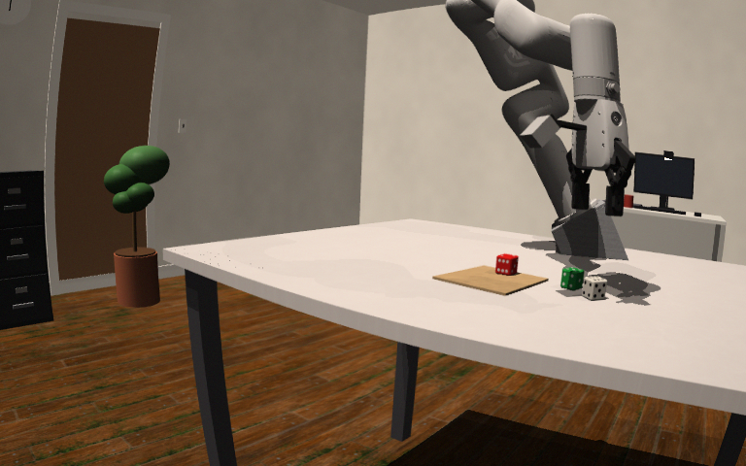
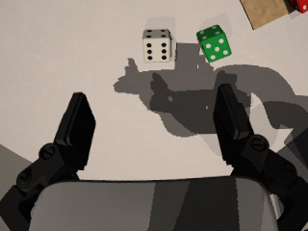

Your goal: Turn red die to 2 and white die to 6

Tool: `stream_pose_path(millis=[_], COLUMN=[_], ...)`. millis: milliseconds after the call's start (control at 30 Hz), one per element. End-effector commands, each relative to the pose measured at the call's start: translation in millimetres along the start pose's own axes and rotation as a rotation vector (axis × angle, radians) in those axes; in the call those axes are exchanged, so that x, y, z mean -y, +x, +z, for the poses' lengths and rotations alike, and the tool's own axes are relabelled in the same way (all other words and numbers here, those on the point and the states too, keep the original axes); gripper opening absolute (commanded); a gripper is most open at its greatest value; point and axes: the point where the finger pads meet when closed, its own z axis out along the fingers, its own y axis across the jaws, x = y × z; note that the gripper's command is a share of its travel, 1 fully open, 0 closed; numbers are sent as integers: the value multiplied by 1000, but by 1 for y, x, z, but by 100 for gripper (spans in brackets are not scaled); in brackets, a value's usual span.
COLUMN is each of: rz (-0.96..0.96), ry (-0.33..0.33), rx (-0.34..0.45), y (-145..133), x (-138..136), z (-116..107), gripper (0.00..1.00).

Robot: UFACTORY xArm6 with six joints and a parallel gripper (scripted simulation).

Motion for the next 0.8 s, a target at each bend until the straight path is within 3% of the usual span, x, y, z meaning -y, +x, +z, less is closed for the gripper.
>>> stream_pose_path(millis=[0,133,600,700,767], rz=[44,100,555,557,683], ry=[3,3,-2,-2,-3], rx=[0,0,0,0,-1], y=[0,0,-4,-4,-5], x=[1,1,0,0,0], z=[-1,0,8,8,11], gripper=[100,100,100,100,100])
